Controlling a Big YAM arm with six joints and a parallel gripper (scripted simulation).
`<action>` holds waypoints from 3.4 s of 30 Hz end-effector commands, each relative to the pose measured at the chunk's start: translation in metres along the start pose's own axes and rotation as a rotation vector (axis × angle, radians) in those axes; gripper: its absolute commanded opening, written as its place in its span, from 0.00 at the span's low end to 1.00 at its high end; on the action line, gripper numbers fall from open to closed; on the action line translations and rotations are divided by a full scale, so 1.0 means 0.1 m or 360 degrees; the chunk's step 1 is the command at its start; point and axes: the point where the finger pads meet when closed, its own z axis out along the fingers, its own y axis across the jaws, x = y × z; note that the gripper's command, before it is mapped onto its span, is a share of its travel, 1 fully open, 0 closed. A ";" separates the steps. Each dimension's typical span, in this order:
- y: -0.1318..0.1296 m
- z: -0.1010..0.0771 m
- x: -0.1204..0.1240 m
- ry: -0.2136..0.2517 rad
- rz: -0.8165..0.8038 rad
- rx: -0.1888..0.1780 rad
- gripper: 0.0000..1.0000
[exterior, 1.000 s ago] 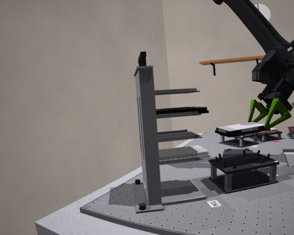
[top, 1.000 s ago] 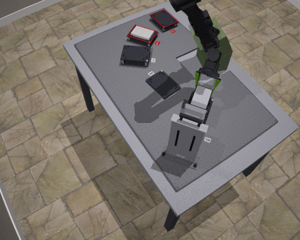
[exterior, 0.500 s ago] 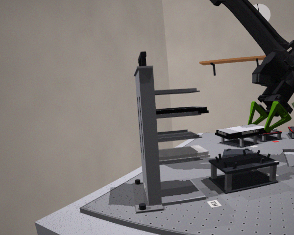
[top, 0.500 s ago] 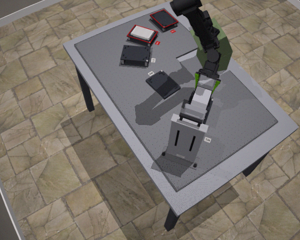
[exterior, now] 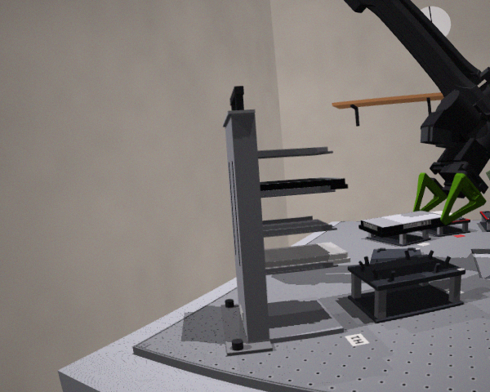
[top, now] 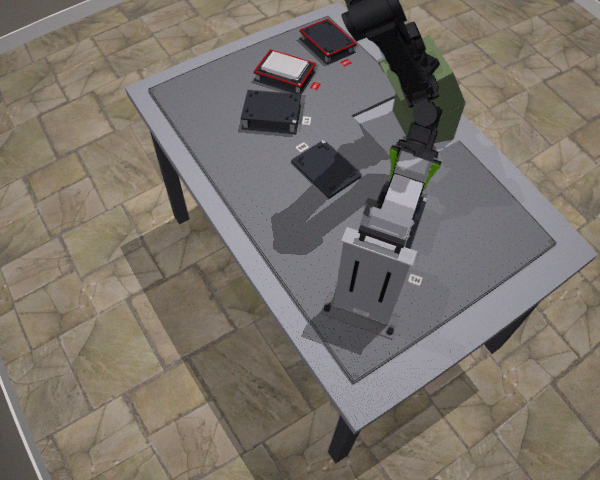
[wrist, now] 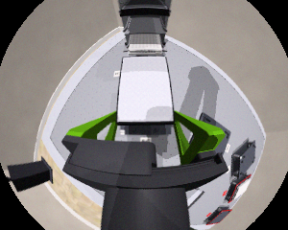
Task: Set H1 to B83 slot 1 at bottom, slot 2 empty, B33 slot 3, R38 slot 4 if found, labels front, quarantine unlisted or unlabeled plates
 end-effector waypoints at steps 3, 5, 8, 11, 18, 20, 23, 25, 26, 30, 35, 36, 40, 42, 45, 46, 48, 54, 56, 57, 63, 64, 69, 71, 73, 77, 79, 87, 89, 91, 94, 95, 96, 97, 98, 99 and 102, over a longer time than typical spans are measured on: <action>-0.03 0.03 -0.02 -0.0023 0.0003 0.0013 0.86; 0.00 0.03 -0.05 -0.0038 0.0004 0.0003 0.86; -0.02 0.05 -0.02 -0.0027 0.0005 0.0013 0.86; -0.03 0.05 0.01 -0.0021 0.0001 0.0013 0.86; -0.03 0.08 0.03 -0.0023 0.0002 0.0014 0.86; -0.03 0.08 0.03 -0.0024 0.0003 0.0014 0.86; -0.02 0.09 0.03 -0.0027 0.0001 0.0008 0.86; -0.02 0.10 0.04 -0.0027 0.0005 0.0014 0.86; -0.03 0.10 0.05 -0.0024 0.0003 0.0014 0.86; -0.03 0.12 0.06 -0.0025 0.0003 0.0014 0.86; -0.03 0.12 0.09 -0.0021 0.0001 0.0014 0.86; -0.03 0.13 0.09 -0.0023 0.0002 0.0014 0.86; -0.01 0.14 0.08 -0.0029 0.0003 0.0009 0.86; -0.03 0.14 0.10 -0.0022 0.0001 0.0014 0.86; -0.03 0.16 0.11 -0.0023 0.0001 0.0014 0.86; -0.03 0.17 0.11 -0.0026 0.0004 0.0014 0.86; -0.03 0.17 0.12 -0.0024 0.0001 0.0012 0.86; -0.03 0.19 0.13 -0.0027 0.0004 0.0014 0.86; -0.03 0.14 0.15 -0.0022 -0.0008 0.0004 0.86; -0.04 0.16 0.18 -0.0013 -0.0010 0.0008 0.86; -0.03 0.21 0.17 -0.0024 0.0002 0.0014 0.86; -0.04 0.21 0.18 -0.0021 -0.0001 0.0014 0.86; -0.03 0.23 0.19 -0.0025 0.0002 0.0014 0.86; -0.04 0.23 0.20 -0.0020 -0.0001 0.0014 0.86; -0.02 0.21 0.19 -0.0030 -0.0003 0.0005 0.86; -0.03 0.25 0.21 -0.0024 0.0002 0.0014 0.86; -0.04 0.25 0.23 -0.0019 -0.0002 0.0014 0.86; -0.03 0.29 0.25 -0.0025 0.0002 0.0014 0.86; -0.03 0.29 0.25 -0.0025 0.0002 0.0014 0.86; -0.03 0.28 0.27 -0.0021 -0.0004 0.0009 0.86; -0.03 0.30 0.27 -0.0024 0.0001 0.0014 0.86; -0.04 0.29 0.28 -0.0019 -0.0002 0.0014 0.86; -0.04 0.29 0.29 -0.0017 -0.0004 0.0014 0.86; -0.04 0.31 0.29 -0.0021 -0.0001 0.0014 0.86; -0.03 0.32 0.28 -0.0026 0.0002 0.0014 0.86; -0.03 0.32 0.28 -0.0026 0.0002 0.0014 0.86; -0.04 0.31 0.31 -0.0017 -0.0004 0.0014 0.86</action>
